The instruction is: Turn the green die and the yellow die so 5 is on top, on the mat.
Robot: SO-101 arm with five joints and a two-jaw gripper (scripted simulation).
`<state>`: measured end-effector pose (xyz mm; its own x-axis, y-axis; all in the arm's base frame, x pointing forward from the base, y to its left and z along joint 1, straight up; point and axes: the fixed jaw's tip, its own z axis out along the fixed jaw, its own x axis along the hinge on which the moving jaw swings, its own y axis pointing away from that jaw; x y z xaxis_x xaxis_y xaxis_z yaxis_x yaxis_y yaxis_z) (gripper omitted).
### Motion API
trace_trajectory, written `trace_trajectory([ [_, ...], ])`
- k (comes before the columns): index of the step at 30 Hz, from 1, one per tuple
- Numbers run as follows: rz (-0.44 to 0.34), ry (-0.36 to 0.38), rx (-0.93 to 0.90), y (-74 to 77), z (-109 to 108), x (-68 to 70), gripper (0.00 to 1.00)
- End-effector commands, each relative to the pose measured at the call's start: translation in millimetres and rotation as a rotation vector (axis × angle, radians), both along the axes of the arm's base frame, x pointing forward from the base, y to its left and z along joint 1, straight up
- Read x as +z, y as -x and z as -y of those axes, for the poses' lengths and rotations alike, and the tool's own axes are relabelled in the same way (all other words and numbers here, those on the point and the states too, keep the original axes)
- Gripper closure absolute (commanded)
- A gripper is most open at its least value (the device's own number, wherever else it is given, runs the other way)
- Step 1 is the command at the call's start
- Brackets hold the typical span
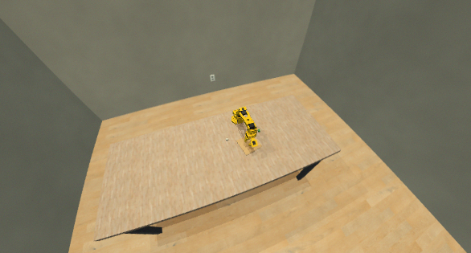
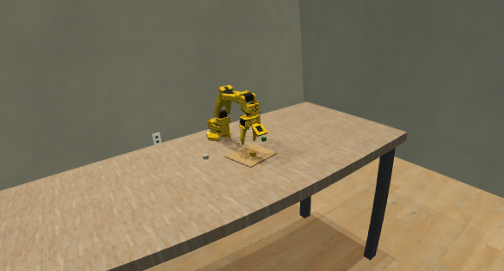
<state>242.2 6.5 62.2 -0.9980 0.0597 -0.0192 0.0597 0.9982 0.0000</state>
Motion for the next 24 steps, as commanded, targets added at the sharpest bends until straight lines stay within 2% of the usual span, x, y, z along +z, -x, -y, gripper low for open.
trace_trajectory([
  [1, 0.082, -0.002, 0.004, -6.3, -3, 17.4, 0.73],
  [4, 0.099, -0.002, 0.004, -6.9, -3, 21.0, 0.73],
  [7, 0.142, -0.002, 0.004, -8.3, -3, 30.5, 0.73],
  [14, 0.331, -0.003, 0.004, -9.3, -3, 72.3, 0.74],
  [16, 0.331, -0.003, 0.004, -9.3, -3, 72.3, 0.74],
  [20, 0.450, -0.003, 0.004, -5.9, -3, 98.5, 0.74],
  [24, 0.537, -0.003, 0.004, -1.4, -3, 117.4, 0.75],
])
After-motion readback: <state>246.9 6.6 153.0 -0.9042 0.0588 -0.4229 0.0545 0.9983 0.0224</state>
